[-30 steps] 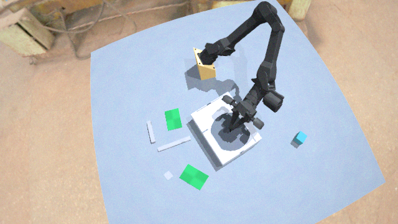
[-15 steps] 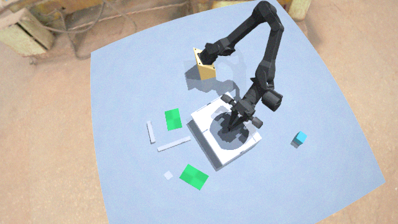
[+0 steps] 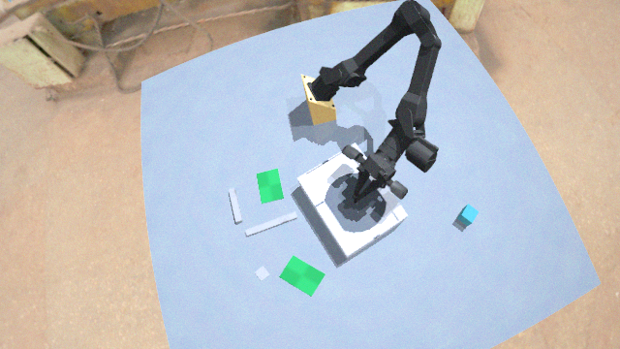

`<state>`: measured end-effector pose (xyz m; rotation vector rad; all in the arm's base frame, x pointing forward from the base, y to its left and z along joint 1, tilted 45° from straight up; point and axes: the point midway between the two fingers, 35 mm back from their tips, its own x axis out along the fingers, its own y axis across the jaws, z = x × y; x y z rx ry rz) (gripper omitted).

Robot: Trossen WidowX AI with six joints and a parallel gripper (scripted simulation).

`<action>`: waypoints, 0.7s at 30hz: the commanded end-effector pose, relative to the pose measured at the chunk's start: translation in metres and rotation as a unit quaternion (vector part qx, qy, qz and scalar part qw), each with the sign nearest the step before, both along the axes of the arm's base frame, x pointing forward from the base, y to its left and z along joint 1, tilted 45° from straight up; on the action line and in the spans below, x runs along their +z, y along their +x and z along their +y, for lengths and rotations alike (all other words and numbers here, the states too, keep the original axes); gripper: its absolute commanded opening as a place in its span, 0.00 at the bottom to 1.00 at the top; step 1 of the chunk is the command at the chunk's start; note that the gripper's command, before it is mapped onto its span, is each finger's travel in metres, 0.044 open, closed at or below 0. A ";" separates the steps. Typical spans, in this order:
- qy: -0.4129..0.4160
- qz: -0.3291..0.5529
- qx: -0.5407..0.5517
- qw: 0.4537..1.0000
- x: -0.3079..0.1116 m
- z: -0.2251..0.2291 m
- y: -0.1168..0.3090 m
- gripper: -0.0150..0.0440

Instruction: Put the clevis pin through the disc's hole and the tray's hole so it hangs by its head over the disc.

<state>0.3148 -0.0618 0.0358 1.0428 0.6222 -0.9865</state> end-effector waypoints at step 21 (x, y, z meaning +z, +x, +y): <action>0.002 0.002 0.003 1.000 -0.005 -0.001 -0.009 0.25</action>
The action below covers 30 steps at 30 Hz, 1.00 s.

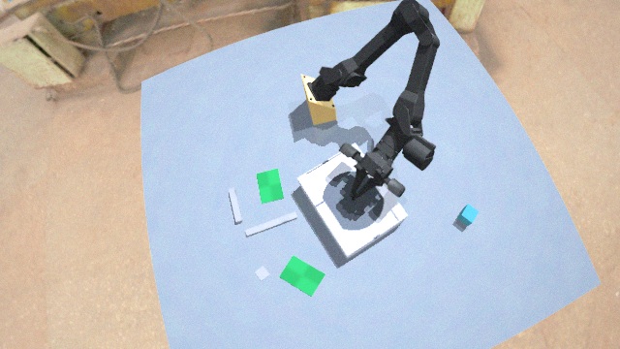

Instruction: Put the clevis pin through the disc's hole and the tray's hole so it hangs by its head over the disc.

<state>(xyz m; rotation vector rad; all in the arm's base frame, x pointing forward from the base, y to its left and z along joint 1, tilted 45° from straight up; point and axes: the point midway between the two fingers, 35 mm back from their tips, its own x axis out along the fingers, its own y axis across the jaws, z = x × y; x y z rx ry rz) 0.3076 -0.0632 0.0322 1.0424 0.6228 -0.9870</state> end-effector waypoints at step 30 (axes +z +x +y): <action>0.002 0.002 0.003 1.000 -0.006 -0.001 -0.013 0.25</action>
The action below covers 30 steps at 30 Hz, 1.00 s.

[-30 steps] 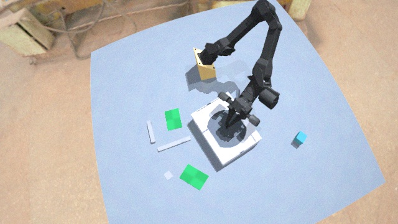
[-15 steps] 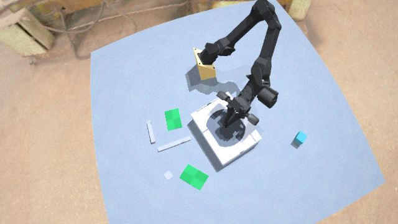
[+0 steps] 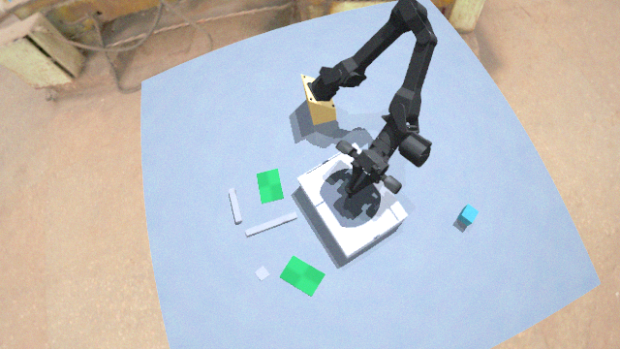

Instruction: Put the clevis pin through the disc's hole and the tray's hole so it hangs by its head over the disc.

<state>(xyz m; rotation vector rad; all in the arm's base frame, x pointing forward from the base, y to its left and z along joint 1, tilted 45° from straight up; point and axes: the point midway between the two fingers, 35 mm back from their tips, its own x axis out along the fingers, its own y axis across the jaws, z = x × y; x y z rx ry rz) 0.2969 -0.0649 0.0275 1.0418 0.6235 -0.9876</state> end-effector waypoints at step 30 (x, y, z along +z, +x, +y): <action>0.002 0.002 0.003 1.000 -0.006 0.000 -0.013 0.25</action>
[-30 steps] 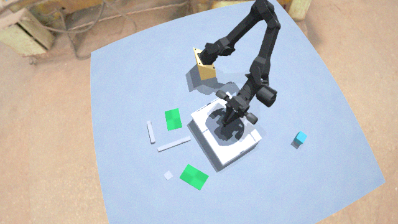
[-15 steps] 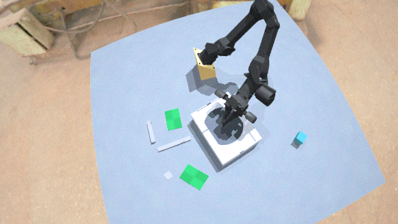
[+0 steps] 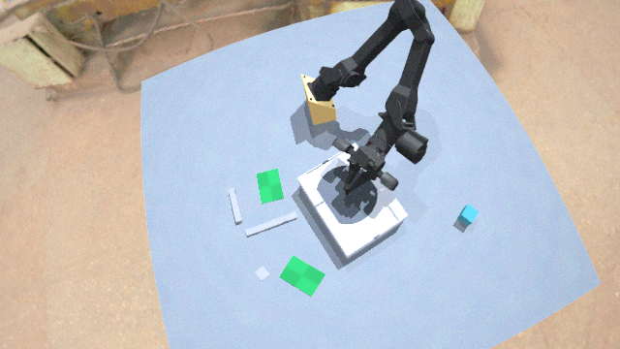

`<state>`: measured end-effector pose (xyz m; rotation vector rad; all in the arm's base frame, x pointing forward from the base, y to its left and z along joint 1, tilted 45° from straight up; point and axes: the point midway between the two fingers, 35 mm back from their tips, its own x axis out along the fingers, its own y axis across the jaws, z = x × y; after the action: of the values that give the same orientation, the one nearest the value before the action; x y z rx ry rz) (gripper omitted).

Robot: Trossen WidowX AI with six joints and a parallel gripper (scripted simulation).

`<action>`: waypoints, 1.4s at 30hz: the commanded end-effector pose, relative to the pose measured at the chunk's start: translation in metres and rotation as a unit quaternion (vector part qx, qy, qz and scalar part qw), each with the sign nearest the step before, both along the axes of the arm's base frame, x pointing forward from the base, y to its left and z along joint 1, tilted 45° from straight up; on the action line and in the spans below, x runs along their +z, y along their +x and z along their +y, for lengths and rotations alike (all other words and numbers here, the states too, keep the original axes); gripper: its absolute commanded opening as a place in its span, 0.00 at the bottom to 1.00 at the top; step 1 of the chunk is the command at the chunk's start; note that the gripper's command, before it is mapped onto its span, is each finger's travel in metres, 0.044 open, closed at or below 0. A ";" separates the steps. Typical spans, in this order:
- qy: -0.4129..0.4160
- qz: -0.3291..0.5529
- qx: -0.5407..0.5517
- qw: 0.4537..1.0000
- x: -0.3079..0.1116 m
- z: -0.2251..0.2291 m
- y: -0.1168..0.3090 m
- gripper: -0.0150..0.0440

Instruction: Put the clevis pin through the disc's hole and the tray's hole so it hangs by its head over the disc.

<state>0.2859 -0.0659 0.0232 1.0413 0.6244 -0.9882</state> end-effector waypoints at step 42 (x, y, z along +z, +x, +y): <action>0.000 0.001 0.000 1.000 -0.004 0.000 -0.014 0.25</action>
<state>0.2720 -0.0657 0.0188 1.0401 0.6269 -0.9897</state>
